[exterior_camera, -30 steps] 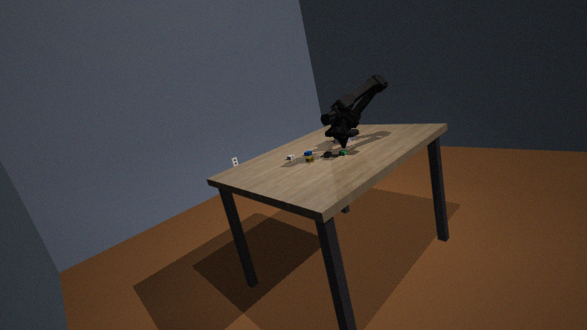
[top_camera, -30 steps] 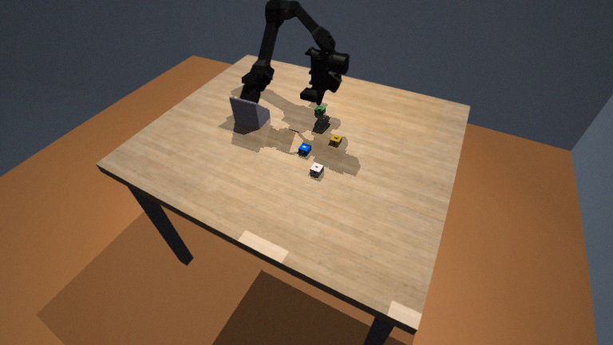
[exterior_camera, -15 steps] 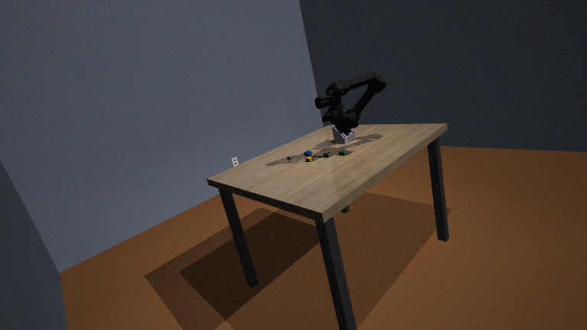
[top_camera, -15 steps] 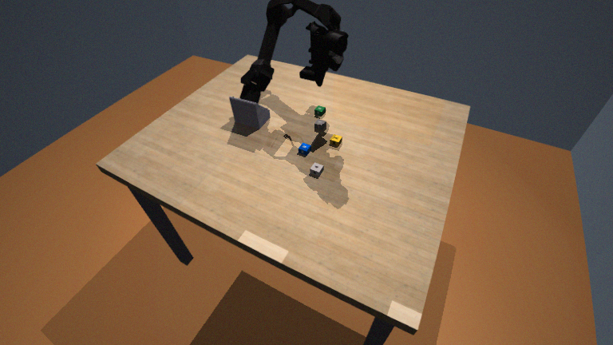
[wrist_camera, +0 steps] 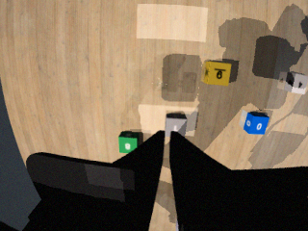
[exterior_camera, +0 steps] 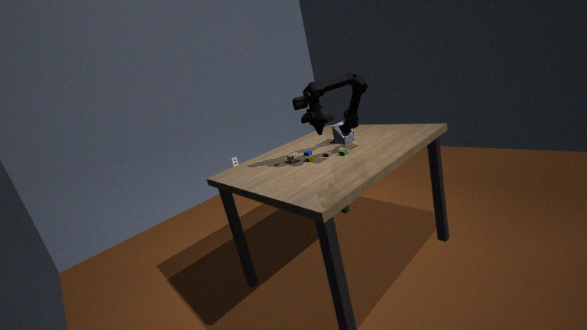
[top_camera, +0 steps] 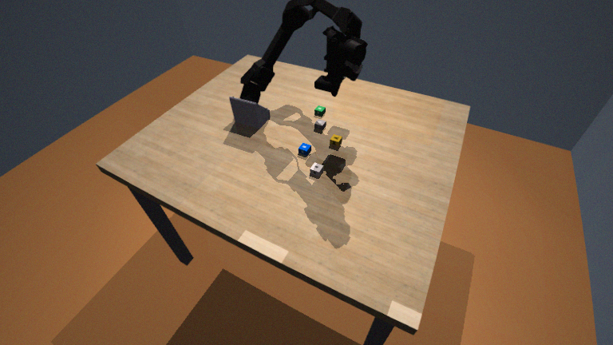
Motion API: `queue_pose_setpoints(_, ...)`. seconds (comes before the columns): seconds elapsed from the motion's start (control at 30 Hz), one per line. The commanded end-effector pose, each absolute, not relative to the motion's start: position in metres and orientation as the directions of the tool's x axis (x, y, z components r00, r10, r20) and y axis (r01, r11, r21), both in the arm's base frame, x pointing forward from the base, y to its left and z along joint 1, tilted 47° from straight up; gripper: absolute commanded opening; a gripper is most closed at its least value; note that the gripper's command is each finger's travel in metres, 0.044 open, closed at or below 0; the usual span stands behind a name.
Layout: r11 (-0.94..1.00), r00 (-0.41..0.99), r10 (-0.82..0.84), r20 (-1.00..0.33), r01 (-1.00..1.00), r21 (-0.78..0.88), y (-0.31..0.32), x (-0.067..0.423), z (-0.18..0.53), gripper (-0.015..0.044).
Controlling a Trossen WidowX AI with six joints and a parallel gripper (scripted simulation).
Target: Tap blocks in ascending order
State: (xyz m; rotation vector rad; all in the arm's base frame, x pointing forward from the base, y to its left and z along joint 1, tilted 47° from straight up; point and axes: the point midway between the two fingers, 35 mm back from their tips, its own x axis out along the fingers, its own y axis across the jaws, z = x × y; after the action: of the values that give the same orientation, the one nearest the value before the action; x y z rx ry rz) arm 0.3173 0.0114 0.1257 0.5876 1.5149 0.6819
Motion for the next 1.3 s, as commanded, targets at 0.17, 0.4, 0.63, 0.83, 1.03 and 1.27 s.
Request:
queue_pose_setpoints(0.17, 0.692, -0.057, 0.718, -0.693, -0.044, 0.721, -0.023, 0.365, 0.074, 0.0020)
queue_pose_setpoints(0.4, 0.693, -0.055, 0.718, -0.694, -0.045, 0.720, 0.001, 0.366, 0.050, 0.0020)
queue_pose_setpoints(0.63, 0.689, -0.056, 0.721, -0.691, -0.045, 0.723, 0.035, 0.361, 0.019, 0.0020)
queue_pose_setpoints(0.83, 0.689, -0.056, 0.721, -0.691, -0.045, 0.723, 0.039, 0.361, 0.015, 0.0020)
queue_pose_setpoints(1.03, 0.689, -0.056, 0.721, -0.690, -0.045, 0.723, 0.046, 0.360, 0.008, 0.0020)
queue_pose_setpoints(1.27, 0.688, -0.056, 0.722, -0.690, -0.045, 0.724, 0.054, 0.359, 0.001, 0.0020)
